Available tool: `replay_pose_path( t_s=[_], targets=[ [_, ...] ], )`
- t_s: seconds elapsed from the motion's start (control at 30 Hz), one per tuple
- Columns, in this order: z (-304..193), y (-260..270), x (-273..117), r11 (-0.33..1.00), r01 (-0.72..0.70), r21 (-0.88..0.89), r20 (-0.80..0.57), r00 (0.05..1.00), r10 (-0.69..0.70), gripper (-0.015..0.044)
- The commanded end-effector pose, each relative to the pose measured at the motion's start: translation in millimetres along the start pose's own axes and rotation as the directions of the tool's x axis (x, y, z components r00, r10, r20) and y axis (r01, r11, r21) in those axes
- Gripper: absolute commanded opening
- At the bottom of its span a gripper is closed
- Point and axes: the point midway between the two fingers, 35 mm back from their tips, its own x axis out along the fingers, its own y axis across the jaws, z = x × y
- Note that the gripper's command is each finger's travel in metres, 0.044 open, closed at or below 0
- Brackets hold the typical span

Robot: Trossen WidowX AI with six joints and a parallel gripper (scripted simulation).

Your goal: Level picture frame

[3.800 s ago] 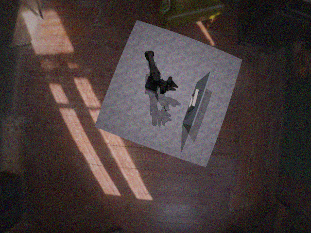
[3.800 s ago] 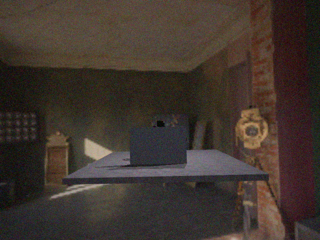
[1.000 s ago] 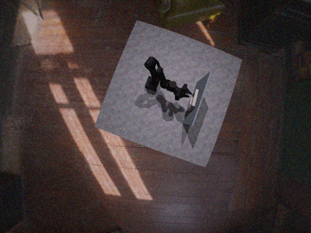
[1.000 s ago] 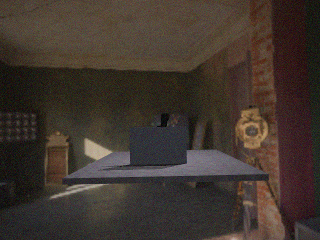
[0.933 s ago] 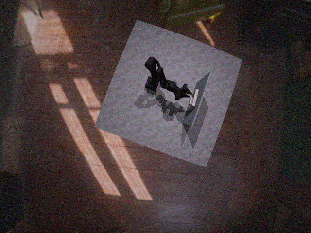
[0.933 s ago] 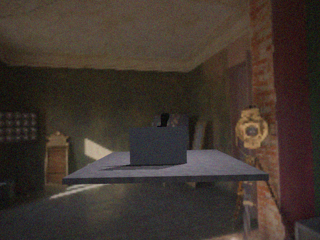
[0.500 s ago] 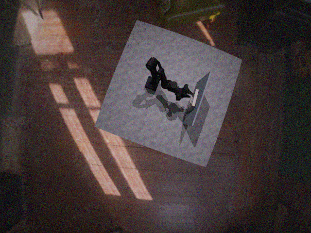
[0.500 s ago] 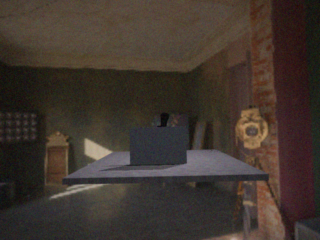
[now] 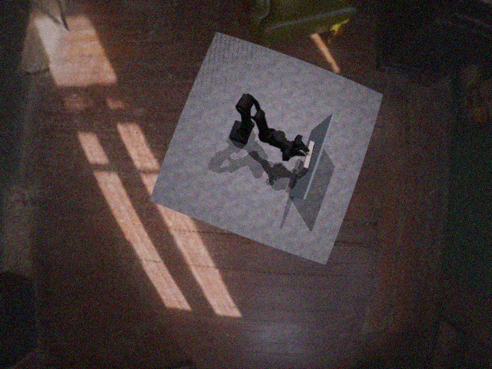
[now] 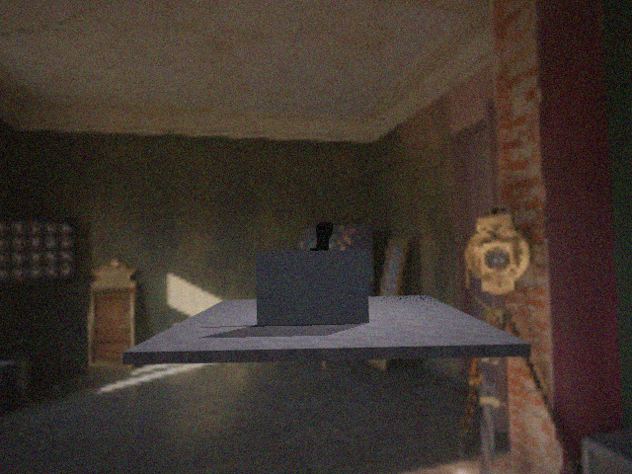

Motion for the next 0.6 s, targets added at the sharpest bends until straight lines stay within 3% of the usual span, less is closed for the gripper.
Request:
replay_pose_path(
  t_s=[0.0,0.57],
  targets=[
    [-0.6,-3.3,6.7,1.0,0.008,0.005,0.002,1.0,-0.008,0.026],
    [-0.8,-3.6,10.7,1.0,0.008,0.005,0.002,1.0,-0.008,0.026]
  ],
)
